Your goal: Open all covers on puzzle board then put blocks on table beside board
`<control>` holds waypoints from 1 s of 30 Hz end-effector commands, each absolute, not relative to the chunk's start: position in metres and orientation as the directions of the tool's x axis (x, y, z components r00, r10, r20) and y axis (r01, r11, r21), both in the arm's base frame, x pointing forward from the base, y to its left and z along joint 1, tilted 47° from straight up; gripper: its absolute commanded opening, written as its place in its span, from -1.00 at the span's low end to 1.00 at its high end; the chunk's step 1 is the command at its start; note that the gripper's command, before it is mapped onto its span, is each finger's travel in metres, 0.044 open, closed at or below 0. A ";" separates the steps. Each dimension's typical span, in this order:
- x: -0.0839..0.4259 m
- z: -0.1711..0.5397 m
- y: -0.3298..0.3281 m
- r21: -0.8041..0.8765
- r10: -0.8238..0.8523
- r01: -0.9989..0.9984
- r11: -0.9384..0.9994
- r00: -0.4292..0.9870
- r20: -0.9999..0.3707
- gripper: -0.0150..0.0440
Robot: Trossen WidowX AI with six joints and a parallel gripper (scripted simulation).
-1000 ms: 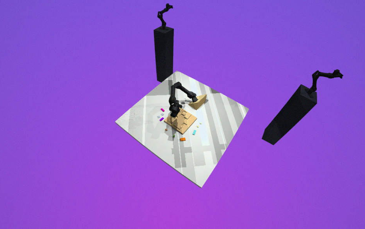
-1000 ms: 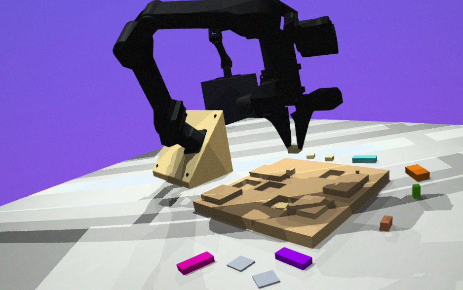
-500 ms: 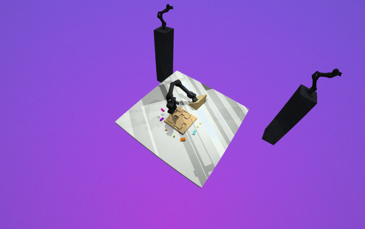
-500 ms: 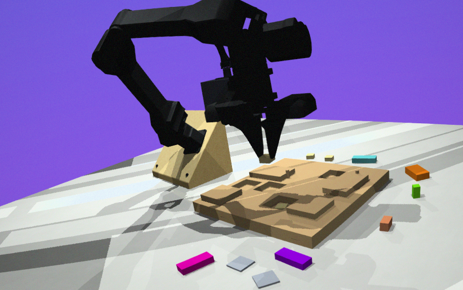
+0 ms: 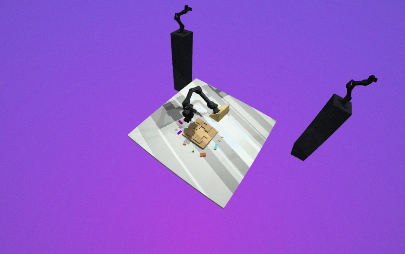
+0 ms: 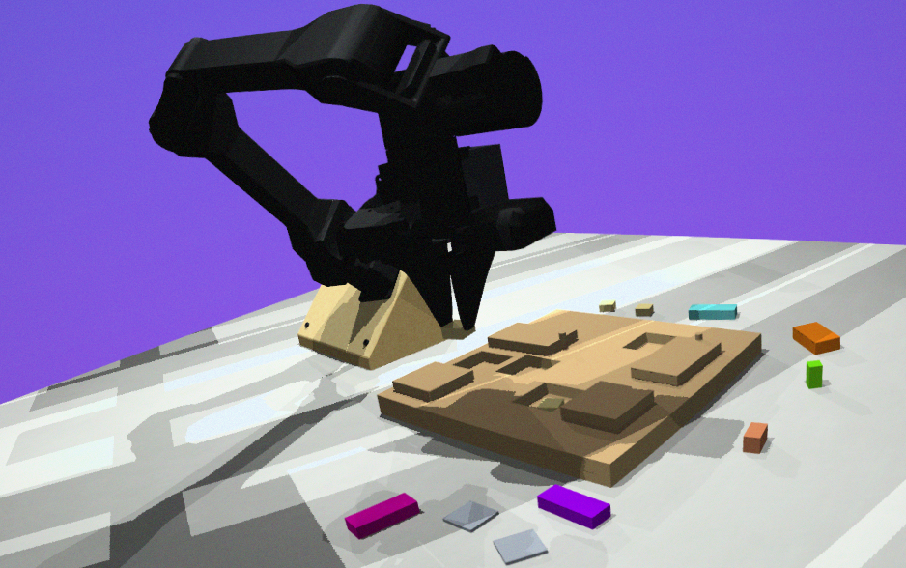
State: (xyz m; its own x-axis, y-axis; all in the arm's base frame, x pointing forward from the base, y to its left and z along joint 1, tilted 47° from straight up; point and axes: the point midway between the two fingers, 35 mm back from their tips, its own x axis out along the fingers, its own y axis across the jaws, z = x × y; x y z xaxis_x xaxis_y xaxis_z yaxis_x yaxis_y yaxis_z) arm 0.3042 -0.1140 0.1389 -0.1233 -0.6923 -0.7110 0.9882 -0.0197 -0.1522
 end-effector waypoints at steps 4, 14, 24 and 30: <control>0.287 0.156 -0.127 -0.155 -0.699 0.988 -0.018 -0.123 -0.704 -0.22; 0.261 0.176 -0.145 -0.158 -0.707 0.987 -0.023 -0.128 -0.695 -0.22; 0.237 0.191 -0.157 -0.163 -0.716 0.986 -0.030 -0.135 -0.685 -0.22; 0.238 0.186 -0.162 -0.162 -0.714 0.986 -0.030 -0.135 -0.687 -0.22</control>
